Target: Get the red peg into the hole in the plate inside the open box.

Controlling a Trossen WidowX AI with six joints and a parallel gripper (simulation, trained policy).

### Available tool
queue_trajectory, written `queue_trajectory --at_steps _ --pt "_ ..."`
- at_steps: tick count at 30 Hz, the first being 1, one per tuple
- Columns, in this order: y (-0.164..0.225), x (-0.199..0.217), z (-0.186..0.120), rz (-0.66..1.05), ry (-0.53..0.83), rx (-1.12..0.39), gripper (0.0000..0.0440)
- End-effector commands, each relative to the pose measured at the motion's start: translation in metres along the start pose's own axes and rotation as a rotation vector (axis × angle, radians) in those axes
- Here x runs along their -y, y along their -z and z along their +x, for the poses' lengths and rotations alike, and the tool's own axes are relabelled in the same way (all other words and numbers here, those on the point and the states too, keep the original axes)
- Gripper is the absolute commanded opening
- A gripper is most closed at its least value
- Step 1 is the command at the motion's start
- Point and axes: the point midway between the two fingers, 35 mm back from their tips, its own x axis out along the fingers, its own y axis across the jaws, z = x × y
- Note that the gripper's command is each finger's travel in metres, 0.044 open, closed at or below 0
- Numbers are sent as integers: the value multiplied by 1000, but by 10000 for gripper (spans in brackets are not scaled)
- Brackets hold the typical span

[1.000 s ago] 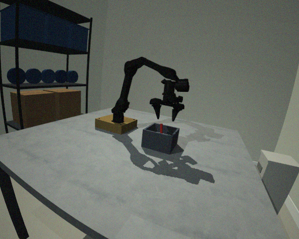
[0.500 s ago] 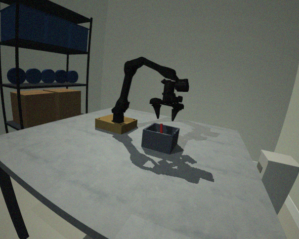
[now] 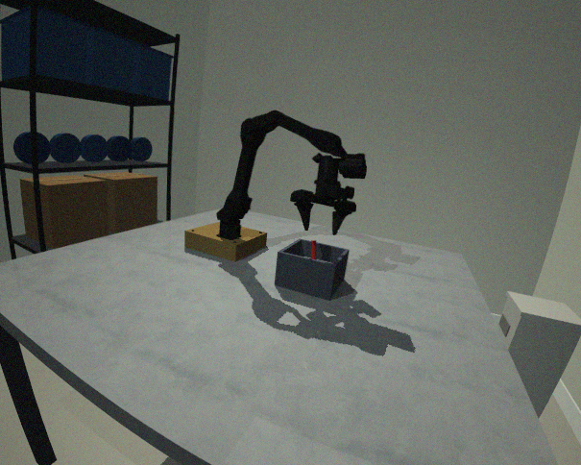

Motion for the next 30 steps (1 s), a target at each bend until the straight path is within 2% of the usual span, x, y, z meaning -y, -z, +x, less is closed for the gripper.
queue_trajectory --at_steps 1,30 --pt "3 1 1 -13 9 -4 440" --pt "12 1 -4 -63 15 -5 437"
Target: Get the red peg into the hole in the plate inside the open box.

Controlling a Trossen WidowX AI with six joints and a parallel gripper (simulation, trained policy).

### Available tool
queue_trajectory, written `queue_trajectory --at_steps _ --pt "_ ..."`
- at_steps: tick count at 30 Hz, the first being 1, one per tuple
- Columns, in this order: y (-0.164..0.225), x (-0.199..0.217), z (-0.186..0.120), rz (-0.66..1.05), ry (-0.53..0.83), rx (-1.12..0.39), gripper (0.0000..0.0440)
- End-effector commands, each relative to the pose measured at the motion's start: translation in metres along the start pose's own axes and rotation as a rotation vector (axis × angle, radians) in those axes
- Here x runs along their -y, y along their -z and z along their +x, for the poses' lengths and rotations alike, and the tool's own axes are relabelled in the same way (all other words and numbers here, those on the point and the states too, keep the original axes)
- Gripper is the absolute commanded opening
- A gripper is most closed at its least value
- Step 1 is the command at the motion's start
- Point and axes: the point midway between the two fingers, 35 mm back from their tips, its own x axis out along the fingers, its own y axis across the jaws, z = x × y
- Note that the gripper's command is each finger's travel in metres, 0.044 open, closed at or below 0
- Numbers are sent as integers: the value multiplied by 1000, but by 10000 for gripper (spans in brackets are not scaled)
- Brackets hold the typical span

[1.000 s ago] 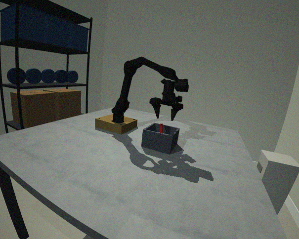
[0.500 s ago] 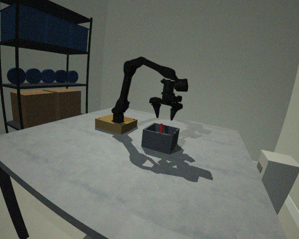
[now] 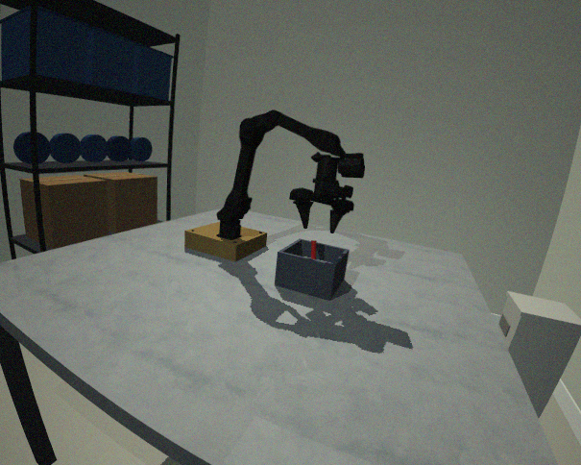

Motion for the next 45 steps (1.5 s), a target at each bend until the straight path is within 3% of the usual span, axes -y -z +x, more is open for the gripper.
queue_trajectory --at_steps 1,45 --pt "3 1 1 -13 9 -4 437" --pt "20 2 -5 -84 10 -21 401"
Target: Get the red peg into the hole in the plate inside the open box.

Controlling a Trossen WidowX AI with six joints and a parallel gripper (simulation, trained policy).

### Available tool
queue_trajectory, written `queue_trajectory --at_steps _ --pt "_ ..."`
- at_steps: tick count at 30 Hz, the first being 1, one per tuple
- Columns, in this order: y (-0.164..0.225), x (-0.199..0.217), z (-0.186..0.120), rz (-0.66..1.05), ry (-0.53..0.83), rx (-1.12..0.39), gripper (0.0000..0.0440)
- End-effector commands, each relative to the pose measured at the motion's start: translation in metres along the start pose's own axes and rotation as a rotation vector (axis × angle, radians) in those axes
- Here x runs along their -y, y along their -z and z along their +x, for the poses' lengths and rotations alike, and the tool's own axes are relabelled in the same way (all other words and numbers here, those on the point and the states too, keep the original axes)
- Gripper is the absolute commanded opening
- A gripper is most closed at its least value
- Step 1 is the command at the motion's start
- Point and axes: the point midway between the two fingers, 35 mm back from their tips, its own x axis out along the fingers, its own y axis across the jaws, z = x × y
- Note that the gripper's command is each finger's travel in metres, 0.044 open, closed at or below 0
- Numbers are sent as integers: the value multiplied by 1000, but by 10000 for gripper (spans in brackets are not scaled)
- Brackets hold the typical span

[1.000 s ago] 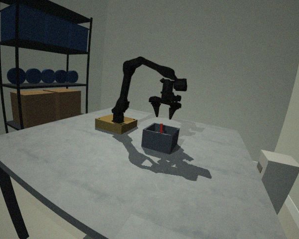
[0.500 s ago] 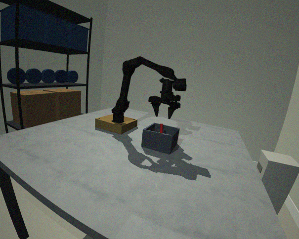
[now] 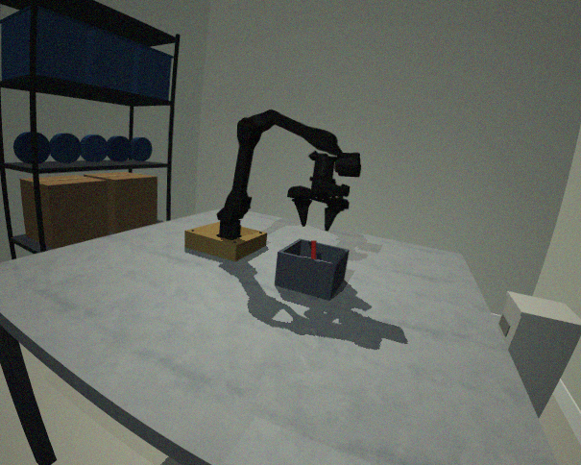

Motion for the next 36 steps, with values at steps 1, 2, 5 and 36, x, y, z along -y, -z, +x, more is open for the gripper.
queue_trajectory --at_steps 1,2,5,36 --pt "4 1 1 -13 4 -10 400" --pt "5 1 1 -14 4 -11 399" --pt "6 1 1 -19 3 -13 396" --pt "22 2 -2 -57 -10 -34 359"
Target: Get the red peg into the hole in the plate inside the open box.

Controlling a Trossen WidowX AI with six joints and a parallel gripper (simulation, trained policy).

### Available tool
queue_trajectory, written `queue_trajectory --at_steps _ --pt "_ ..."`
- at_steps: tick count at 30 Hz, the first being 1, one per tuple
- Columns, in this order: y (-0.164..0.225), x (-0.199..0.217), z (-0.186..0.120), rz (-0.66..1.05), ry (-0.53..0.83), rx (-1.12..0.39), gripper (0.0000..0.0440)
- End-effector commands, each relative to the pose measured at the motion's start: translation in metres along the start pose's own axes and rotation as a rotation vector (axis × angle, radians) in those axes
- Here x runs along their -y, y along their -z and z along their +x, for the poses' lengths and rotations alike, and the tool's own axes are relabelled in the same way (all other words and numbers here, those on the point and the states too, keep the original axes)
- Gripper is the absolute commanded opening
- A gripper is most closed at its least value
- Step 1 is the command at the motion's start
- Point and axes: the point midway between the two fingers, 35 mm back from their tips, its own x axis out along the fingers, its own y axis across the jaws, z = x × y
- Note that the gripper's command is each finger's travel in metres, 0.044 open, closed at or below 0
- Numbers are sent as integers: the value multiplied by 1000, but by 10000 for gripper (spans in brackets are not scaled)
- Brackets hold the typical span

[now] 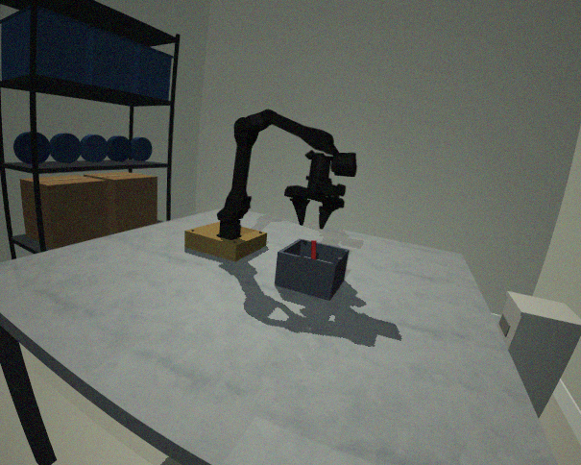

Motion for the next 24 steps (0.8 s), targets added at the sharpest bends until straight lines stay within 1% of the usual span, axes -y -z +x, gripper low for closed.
queue_trajectory --at_steps 1,24 --pt "5 1 2 -11 0 -14 357" --pt "17 2 0 -30 -12 -30 329"
